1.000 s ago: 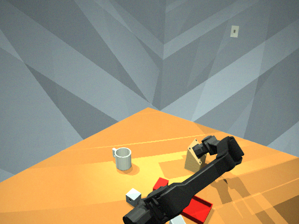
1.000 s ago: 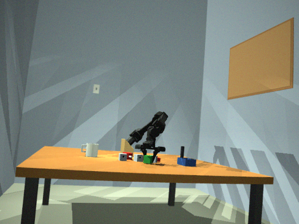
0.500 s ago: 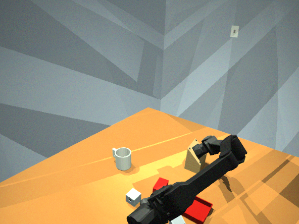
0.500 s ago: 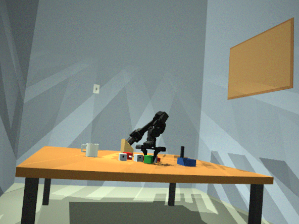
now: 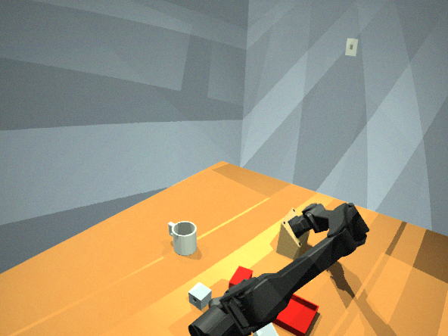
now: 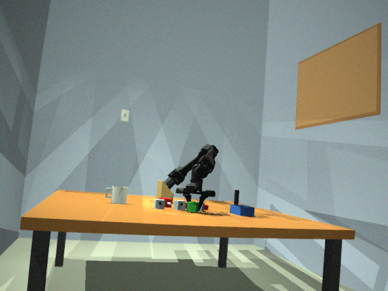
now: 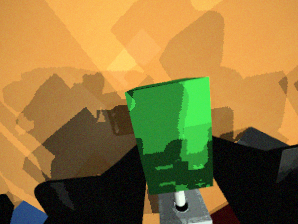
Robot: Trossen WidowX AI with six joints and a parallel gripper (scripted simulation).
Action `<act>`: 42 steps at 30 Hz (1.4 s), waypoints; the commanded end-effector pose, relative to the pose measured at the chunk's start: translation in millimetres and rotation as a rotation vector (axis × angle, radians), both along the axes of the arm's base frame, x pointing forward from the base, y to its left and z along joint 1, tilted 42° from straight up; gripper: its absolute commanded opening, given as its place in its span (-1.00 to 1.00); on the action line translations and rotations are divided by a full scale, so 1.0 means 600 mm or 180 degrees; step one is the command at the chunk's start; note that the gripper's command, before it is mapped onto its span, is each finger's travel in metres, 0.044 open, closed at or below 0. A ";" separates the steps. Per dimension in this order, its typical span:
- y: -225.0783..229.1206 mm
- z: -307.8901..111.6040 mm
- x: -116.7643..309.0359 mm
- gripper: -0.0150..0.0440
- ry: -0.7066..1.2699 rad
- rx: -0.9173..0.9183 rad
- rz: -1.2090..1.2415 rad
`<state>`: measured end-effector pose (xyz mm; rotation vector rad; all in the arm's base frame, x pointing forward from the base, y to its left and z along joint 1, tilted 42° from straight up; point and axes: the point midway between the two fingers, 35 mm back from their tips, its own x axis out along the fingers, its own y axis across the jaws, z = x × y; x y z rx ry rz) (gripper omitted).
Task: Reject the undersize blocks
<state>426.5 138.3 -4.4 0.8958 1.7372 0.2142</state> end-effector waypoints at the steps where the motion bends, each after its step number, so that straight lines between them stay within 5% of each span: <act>1: -0.004 0.002 0.002 -0.49 -0.0014 -0.0003 -0.0013; 42: 0.007 0.011 -0.021 -0.49 -0.0014 -0.0001 -0.0009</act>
